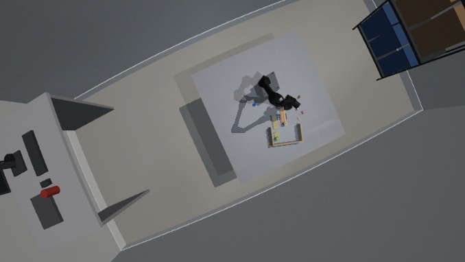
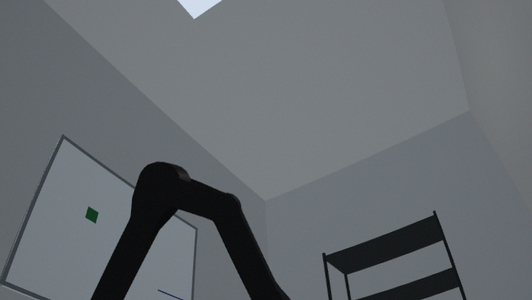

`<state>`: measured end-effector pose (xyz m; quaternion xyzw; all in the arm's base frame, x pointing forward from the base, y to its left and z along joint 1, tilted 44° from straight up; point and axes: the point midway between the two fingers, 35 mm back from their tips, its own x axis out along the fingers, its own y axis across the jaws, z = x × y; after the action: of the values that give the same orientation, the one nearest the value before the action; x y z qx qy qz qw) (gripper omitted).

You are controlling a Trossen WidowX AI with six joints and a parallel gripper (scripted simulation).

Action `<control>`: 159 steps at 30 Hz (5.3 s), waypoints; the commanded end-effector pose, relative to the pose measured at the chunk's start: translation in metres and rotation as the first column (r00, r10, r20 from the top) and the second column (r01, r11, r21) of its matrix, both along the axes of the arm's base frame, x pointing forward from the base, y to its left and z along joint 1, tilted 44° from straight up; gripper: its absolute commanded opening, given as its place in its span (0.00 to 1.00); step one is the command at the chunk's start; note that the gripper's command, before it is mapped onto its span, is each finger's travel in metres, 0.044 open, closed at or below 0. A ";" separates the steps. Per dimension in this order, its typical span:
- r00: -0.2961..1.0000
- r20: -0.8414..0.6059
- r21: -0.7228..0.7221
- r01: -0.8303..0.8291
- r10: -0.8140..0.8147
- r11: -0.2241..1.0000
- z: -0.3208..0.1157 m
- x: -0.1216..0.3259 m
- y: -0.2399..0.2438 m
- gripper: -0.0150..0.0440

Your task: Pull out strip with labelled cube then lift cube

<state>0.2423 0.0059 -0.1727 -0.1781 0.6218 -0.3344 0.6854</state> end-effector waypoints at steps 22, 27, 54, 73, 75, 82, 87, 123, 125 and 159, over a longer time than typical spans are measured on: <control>0.999 -0.041 -0.001 0.014 -0.014 1.000 -0.008 -0.040 0.000 0.25; 0.999 -0.041 -0.001 0.014 -0.014 1.000 -0.008 -0.045 0.002 0.25; 0.999 -0.037 0.000 0.015 -0.015 1.000 0.034 0.017 0.027 0.79; 0.999 -0.034 -0.001 0.015 -0.015 1.000 0.051 0.083 0.018 1.00; 0.999 -0.033 -0.001 0.015 -0.015 1.000 0.053 0.091 0.017 1.00; 0.999 -0.032 -0.002 0.015 -0.015 1.000 0.060 0.117 0.015 1.00; 0.999 -0.031 -0.002 0.015 -0.015 1.000 0.065 0.137 0.013 1.00; 0.999 -0.029 -0.004 0.015 -0.015 1.000 0.041 0.168 -0.020 0.68; 0.999 -0.029 -0.004 0.015 -0.015 1.000 0.038 0.168 -0.022 0.68; 1.000 -0.026 -0.001 0.016 -0.016 1.000 0.047 0.150 -0.019 0.25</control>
<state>0.4018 -0.0169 -0.1311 -0.1777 0.6299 -0.3388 0.6759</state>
